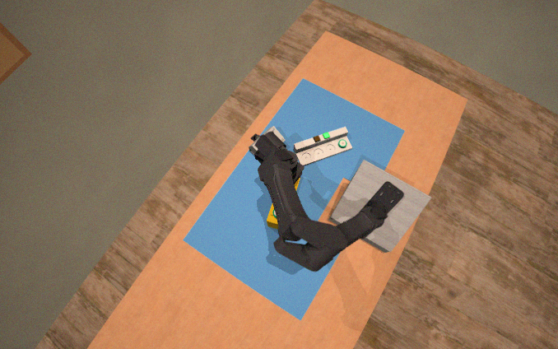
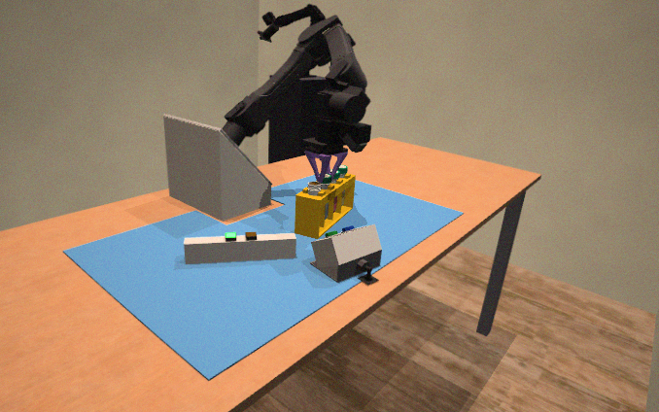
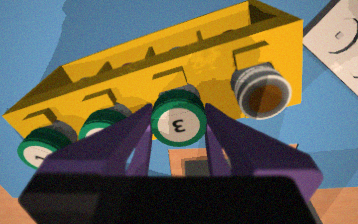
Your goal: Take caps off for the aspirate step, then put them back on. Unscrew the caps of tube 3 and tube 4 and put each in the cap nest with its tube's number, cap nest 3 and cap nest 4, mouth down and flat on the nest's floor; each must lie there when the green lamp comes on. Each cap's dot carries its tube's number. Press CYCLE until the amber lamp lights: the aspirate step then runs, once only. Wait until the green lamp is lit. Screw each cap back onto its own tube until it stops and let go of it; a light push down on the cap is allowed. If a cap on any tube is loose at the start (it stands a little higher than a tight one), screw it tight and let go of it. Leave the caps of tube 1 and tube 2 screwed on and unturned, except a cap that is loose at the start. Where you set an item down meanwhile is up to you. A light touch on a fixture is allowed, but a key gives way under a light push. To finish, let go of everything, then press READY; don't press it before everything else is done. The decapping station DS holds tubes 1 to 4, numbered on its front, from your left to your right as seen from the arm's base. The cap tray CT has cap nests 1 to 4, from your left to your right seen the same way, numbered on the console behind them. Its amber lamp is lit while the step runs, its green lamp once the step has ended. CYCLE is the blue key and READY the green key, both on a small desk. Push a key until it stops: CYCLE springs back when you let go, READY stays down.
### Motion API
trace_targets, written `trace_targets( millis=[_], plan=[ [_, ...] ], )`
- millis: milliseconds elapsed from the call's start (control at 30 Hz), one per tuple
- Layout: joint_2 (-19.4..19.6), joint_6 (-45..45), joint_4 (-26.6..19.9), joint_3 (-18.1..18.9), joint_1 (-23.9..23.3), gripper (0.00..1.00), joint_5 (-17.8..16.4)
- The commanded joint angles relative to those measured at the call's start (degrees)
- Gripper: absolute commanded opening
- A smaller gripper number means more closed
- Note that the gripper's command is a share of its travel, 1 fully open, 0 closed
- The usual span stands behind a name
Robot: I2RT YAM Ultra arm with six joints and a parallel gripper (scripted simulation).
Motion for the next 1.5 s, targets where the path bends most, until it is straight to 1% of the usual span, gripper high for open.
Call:
trace_targets(
  millis=[0,233,300,533,567,767,800,1200,1367,1433,1467],
  plan=[
    [-0.1,8.8,0.1,0.1,-0.3,0.0,-0.1],
    [-0.1,22.3,0.2,0.0,-0.2,0.0,-0.1],
    [-0.1,22.3,0.2,0.0,-0.2,0.0,-0.1],
    [-0.1,35.7,0.3,0.0,-0.2,0.0,-0.1],
    [-0.1,36.7,0.3,0.0,-0.2,0.0,-0.1],
    [-0.1,36.7,0.3,0.0,-0.2,0.0,-0.1],
    [-0.1,36.8,0.3,0.0,-0.2,0.49,-0.1],
    [-0.1,36.8,0.3,0.0,-0.2,0.49,-0.1],
    [-0.1,25.1,0.0,0.1,-0.3,0.49,-0.1],
    [-0.1,25.1,0.0,0.1,-0.3,0.49,-0.1],
    [-0.1,22.8,0.0,0.1,-0.3,0.49,-0.1]
  ],
)
